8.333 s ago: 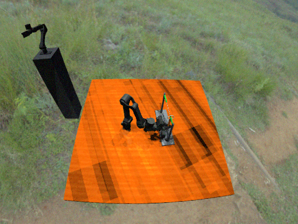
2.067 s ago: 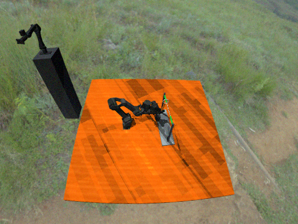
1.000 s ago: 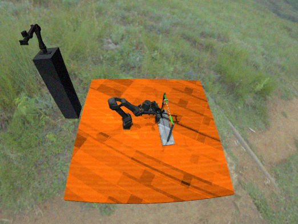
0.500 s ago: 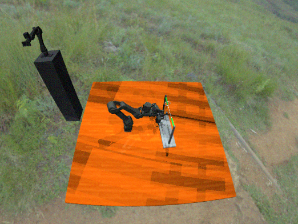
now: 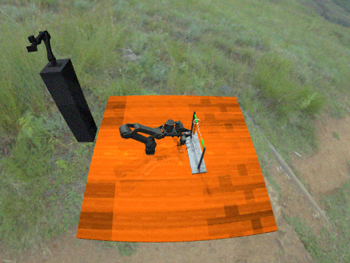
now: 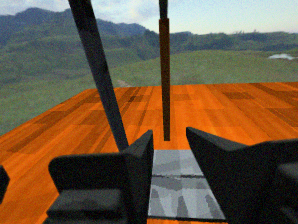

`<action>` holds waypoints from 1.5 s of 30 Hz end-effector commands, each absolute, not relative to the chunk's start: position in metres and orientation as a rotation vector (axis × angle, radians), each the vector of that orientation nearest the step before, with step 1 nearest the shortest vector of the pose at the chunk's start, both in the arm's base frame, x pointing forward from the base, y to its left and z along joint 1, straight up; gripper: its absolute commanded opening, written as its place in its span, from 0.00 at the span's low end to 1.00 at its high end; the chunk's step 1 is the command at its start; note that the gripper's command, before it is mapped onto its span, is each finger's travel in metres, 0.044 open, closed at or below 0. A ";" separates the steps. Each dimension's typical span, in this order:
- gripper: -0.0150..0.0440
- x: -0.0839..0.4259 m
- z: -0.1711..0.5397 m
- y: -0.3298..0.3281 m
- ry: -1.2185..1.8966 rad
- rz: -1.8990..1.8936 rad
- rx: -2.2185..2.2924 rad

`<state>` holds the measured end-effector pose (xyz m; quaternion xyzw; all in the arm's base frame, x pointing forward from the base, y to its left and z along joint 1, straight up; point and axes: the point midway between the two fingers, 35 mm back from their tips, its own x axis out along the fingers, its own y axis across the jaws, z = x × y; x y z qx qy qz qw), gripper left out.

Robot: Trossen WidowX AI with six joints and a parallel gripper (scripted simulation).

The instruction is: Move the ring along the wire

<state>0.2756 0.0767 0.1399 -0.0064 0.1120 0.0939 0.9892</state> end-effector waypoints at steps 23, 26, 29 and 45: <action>0.53 0.256 0.141 0.072 0.226 0.182 -0.004; 0.53 0.256 0.141 0.072 0.226 0.182 -0.004; 0.53 0.256 0.141 0.072 0.226 0.182 -0.004; 0.61 0.253 0.142 0.072 0.224 0.188 -0.010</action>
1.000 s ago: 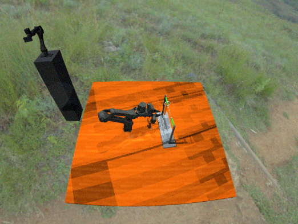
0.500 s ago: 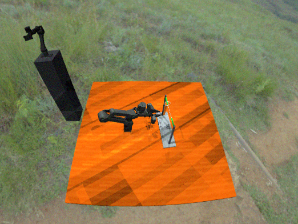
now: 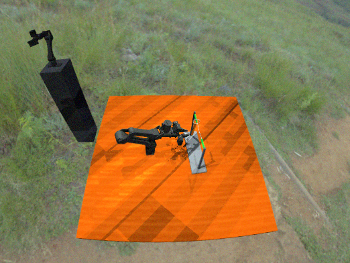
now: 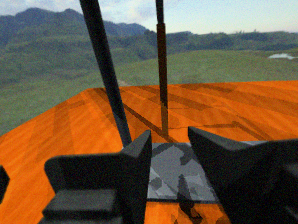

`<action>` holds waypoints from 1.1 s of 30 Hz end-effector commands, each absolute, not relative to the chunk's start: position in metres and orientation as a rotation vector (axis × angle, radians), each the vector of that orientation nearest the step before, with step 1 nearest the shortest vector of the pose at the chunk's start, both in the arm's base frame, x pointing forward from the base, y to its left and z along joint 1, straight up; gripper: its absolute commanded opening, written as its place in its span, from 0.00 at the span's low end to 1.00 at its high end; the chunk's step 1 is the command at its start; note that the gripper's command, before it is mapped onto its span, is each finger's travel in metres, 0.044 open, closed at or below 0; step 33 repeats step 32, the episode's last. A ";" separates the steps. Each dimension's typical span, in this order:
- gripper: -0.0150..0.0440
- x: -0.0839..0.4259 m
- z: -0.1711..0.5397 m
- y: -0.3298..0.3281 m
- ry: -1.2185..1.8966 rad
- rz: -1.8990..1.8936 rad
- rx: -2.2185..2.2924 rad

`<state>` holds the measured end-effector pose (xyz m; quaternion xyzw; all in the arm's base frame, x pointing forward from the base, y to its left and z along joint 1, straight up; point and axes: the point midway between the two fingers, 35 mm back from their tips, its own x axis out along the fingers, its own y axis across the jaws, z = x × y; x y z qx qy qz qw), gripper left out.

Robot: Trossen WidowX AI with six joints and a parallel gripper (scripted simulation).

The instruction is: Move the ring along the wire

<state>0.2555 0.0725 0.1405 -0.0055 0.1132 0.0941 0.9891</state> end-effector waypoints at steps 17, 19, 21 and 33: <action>1.00 0.207 0.151 0.062 0.228 0.188 -0.010; 1.00 0.207 0.151 0.062 0.228 0.188 -0.010; 1.00 0.207 0.151 0.062 0.228 0.188 -0.010; 1.00 0.207 0.151 0.062 0.228 0.188 -0.010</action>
